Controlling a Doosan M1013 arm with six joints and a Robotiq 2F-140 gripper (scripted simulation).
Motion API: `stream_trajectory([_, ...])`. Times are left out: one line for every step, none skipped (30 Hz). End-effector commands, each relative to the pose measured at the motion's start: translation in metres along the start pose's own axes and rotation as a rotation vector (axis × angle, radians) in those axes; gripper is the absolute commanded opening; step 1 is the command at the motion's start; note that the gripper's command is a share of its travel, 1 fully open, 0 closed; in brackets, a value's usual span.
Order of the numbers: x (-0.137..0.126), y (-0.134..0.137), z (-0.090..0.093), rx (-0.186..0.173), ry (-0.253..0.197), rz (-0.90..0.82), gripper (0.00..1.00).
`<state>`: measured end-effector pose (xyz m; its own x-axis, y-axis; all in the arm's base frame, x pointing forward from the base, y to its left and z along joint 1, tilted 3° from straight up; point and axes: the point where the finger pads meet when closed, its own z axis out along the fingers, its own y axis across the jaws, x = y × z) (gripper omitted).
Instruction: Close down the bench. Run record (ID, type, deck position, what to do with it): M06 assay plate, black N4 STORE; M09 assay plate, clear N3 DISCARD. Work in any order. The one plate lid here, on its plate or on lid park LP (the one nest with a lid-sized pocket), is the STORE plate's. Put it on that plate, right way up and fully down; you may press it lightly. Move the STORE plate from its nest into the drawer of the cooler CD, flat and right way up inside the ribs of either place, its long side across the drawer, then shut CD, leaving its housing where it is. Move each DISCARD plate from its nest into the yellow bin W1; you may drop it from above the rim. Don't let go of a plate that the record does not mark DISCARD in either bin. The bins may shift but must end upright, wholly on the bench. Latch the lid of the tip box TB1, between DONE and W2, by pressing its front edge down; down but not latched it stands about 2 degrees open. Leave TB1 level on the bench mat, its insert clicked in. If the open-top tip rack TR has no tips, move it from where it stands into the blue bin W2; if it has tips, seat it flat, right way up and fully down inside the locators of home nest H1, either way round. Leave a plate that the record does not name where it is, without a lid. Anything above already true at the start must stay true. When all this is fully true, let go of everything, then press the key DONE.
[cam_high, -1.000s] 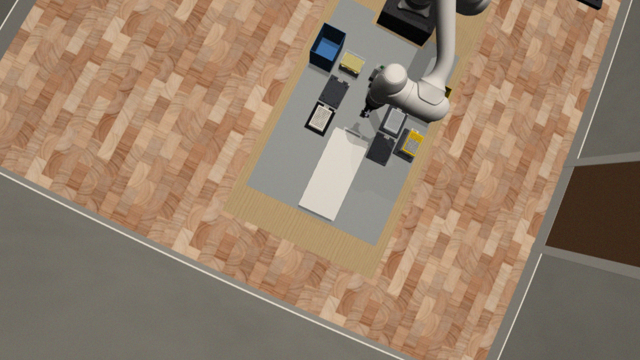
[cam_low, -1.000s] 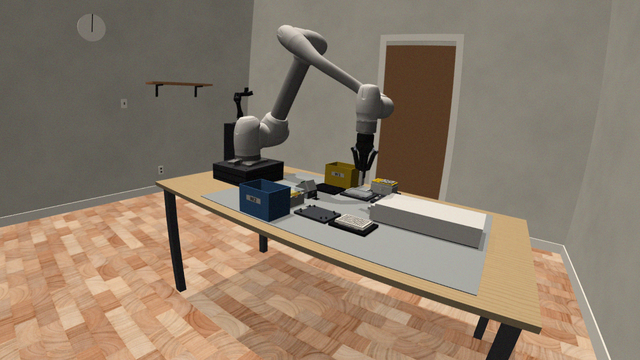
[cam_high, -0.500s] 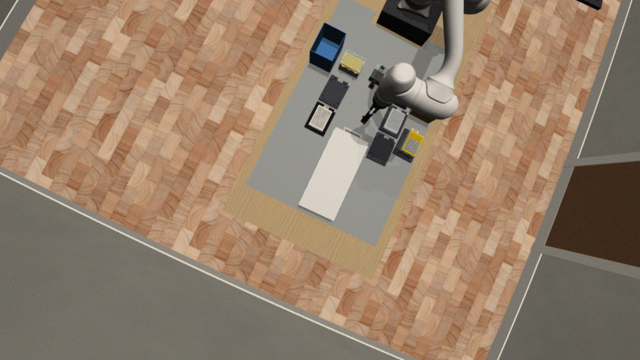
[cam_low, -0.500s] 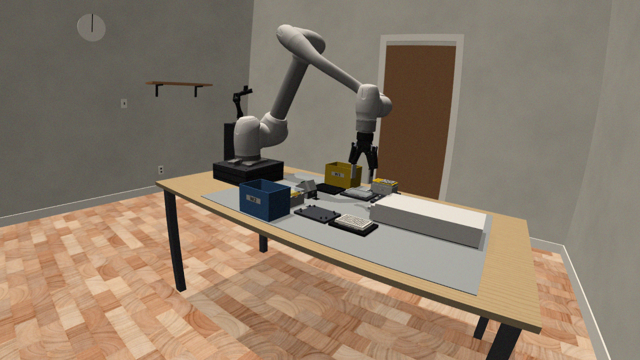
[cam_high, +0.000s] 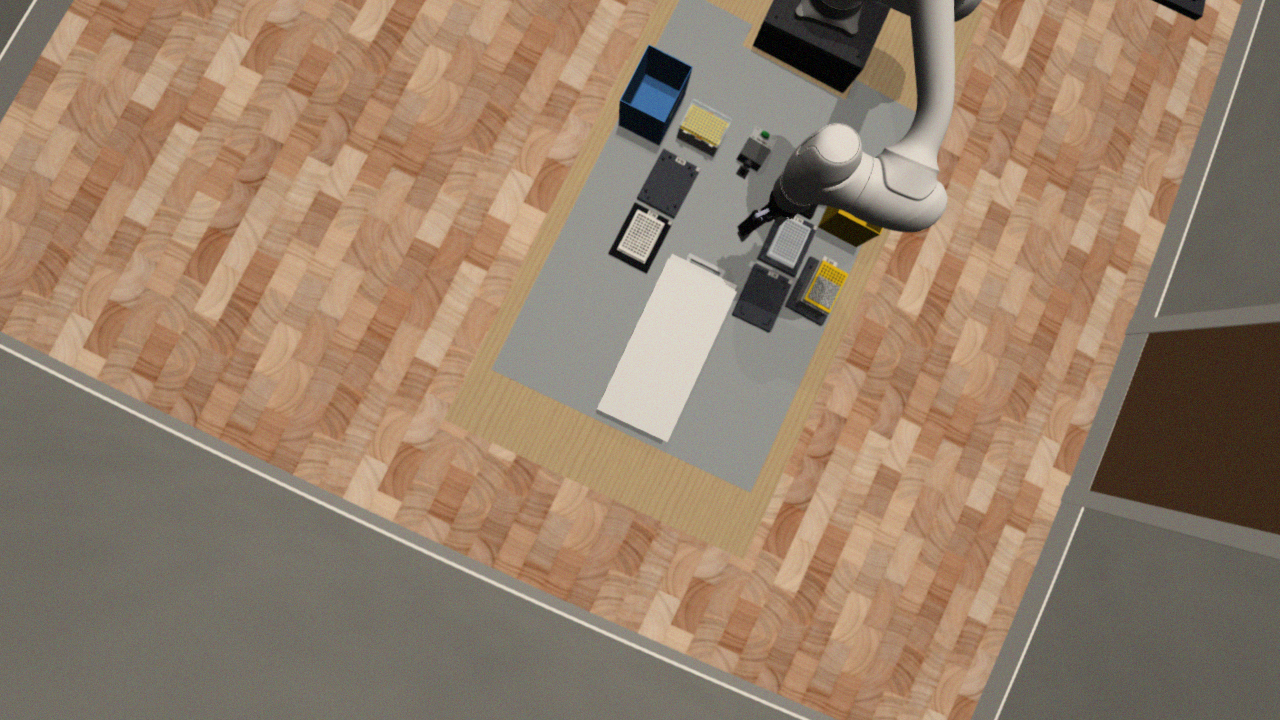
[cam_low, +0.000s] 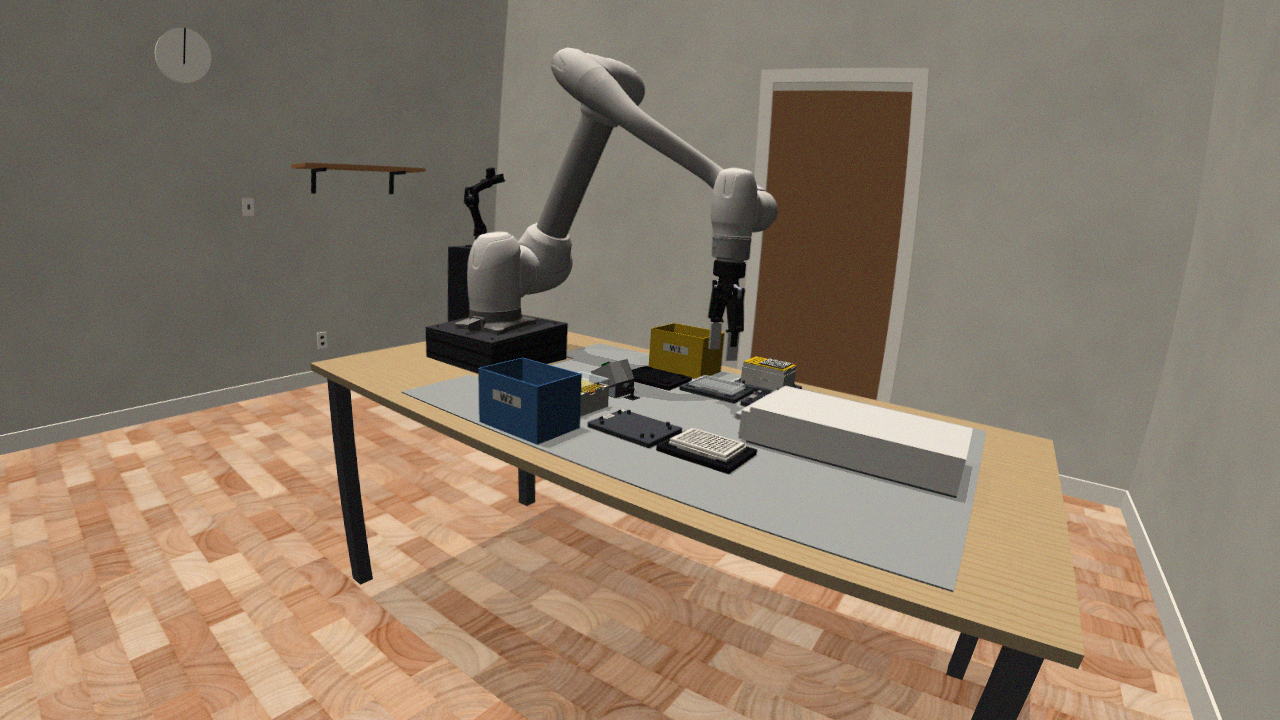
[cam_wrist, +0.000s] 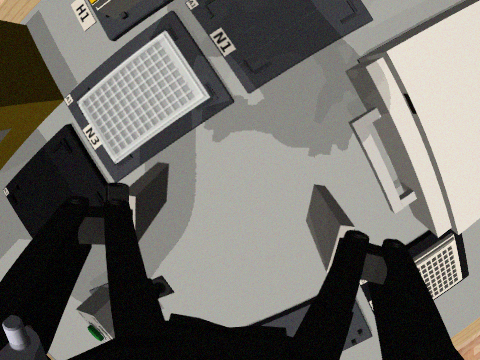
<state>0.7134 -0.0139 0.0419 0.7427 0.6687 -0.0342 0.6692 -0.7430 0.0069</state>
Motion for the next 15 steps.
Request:
stream_trajectory([0.005, -0.013, -0.001, -0.013, -0.011, 0.124, 0.66])
stream_trajectory([0.007, -0.016, -0.001, -0.013, -0.011, 0.157, 0.66])
stream_trajectory([0.008, -0.020, -0.002, -0.013, -0.010, 0.191, 0.66])
stream_trajectory([0.010, -0.024, -0.002, -0.013, -0.010, 0.224, 0.66])
stream_trajectory([0.011, -0.027, -0.002, -0.014, -0.010, 0.257, 0.66])
stream_trajectory([0.013, -0.031, -0.002, -0.014, -0.010, 0.291, 0.66])
stream_trajectory([0.014, -0.035, -0.003, -0.014, -0.010, 0.324, 0.66])
stream_trajectory([0.016, -0.038, -0.003, -0.014, -0.009, 0.357, 0.66])
stream_trajectory([0.017, -0.042, -0.003, -0.014, -0.009, 0.391, 0.66])
stream_trajectory([0.019, -0.046, -0.003, -0.014, -0.009, 0.424, 0.66])
stream_trajectory([0.020, -0.050, -0.004, -0.015, -0.009, 0.457, 0.66])
stream_trajectory([0.022, -0.053, -0.004, -0.015, -0.008, 0.491, 0.66])
stream_trajectory([0.023, -0.057, -0.004, -0.015, -0.008, 0.524, 0.66])
stream_trajectory([0.025, -0.061, -0.004, -0.015, -0.008, 0.557, 0.66])
stream_trajectory([0.026, -0.064, -0.005, -0.015, -0.008, 0.591, 0.66])
